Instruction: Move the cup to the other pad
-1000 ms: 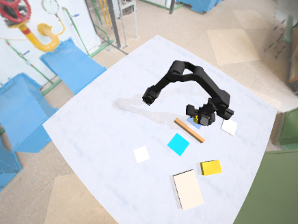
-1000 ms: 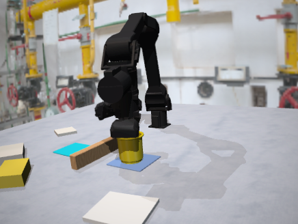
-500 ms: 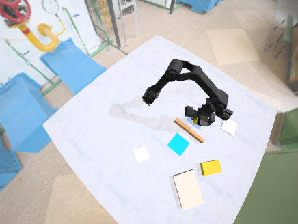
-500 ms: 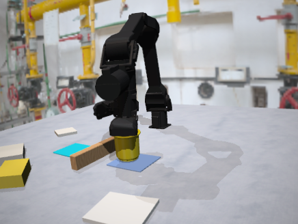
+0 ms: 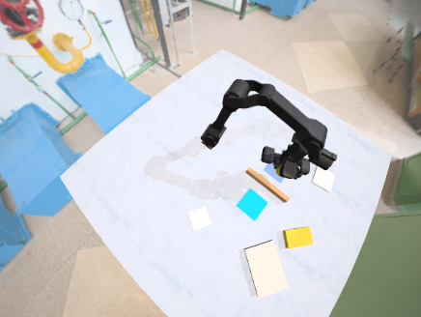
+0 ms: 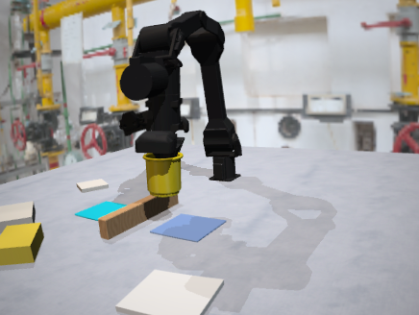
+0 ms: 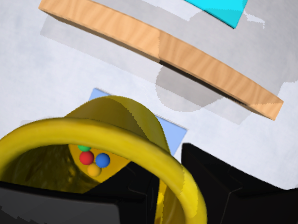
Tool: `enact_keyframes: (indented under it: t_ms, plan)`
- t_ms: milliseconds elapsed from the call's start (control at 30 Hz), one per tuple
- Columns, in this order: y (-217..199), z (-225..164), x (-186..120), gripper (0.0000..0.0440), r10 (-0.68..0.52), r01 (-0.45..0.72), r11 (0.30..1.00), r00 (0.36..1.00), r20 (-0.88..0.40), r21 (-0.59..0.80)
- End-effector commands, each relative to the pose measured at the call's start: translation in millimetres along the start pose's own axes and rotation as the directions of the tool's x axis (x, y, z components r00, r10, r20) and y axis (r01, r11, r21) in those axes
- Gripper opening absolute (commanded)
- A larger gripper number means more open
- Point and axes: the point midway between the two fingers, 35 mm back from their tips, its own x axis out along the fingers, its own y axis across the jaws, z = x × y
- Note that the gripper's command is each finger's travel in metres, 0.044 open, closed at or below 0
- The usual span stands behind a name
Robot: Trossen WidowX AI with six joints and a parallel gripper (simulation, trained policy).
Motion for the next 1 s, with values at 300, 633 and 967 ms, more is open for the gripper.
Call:
enact_keyframes:
  t_ms: [300, 633, 967]
  plan:
    - [0, 34, -27, 0.0, 0.083, -0.086, 0.99, 0.996, 0.029, 0.112]
    - [-6, 73, -30, 0.0, 0.13, -0.142, 0.971, 0.989, 0.072, 0.19]
    - [-17, 108, -22, 0.0, 0.15, -0.174, 0.95, 0.983, 0.108, 0.258]
